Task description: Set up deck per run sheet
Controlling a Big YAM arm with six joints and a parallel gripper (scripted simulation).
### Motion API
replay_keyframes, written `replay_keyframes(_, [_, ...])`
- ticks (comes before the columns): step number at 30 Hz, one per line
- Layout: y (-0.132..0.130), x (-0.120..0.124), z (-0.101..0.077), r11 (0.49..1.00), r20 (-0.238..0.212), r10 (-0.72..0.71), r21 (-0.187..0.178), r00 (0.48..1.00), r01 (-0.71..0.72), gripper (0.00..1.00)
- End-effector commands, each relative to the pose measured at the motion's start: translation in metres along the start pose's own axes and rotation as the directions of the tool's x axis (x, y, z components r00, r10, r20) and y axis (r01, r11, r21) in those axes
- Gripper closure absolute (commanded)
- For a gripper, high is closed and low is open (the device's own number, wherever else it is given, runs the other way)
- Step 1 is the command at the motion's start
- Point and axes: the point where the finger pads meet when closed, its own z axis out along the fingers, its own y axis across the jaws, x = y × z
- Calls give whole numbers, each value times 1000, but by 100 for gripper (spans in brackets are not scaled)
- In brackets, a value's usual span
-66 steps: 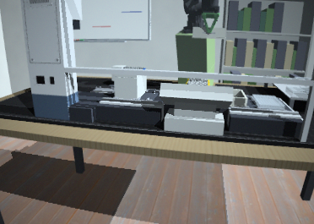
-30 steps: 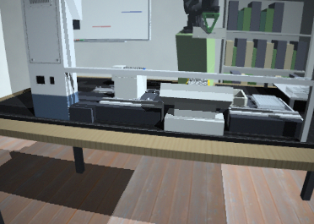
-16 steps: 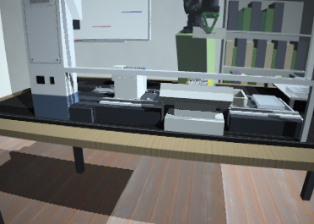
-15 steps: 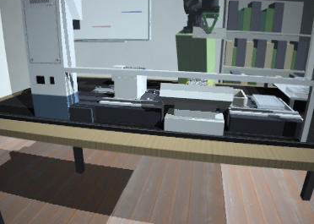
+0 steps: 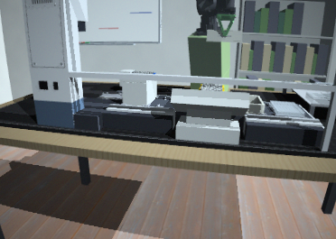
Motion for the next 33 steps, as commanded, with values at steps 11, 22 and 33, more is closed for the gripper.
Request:
replay_keyframes(11, [13,0,12,999,-10,6,-33,1000,-6,100])
replay_keyframes(22, [6,-2,34,1000,-5,3,-20,1000,-3,100])
replay_keyframes(33, [-1,-4,52,1000,0,1,-8,1000,-1,100])
